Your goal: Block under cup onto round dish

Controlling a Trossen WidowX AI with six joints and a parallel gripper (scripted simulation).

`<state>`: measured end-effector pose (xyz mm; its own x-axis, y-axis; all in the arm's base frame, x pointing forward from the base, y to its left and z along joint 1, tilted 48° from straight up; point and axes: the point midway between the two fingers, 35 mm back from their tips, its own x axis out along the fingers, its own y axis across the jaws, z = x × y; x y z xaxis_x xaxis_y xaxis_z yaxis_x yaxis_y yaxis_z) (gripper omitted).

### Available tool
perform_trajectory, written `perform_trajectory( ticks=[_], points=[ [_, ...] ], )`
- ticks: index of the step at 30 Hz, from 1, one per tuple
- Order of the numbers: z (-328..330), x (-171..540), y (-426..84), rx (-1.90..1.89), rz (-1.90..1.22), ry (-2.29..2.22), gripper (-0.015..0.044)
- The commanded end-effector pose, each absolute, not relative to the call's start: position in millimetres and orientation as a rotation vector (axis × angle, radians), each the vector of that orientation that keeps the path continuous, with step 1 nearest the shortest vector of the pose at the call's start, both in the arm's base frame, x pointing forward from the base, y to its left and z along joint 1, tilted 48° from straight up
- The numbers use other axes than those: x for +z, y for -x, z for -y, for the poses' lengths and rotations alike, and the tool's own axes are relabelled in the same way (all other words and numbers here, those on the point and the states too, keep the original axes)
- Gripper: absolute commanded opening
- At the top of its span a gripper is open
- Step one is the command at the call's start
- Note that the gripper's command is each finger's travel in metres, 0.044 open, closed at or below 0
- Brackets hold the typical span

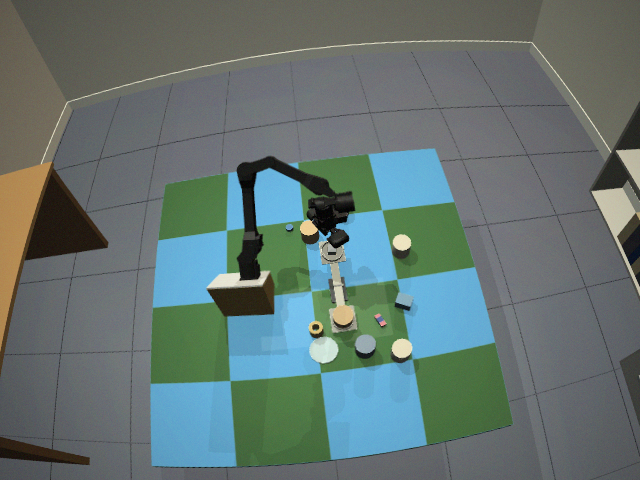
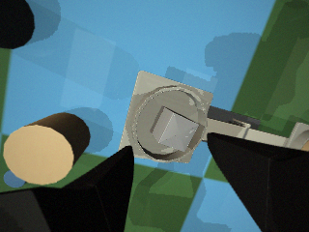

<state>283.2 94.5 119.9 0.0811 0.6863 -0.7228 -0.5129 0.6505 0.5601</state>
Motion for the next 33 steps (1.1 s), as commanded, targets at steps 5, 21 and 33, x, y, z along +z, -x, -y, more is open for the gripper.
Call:
perform_trajectory(
  ticks=[5,21,33],
  points=[
    [-92,117,-285,1.093,-1.049,0.034,0.026],
    [-84,110,-288,1.396,-0.713,0.429,0.026],
    [-83,108,-289,1.452,-0.629,0.512,0.026]
  ],
)
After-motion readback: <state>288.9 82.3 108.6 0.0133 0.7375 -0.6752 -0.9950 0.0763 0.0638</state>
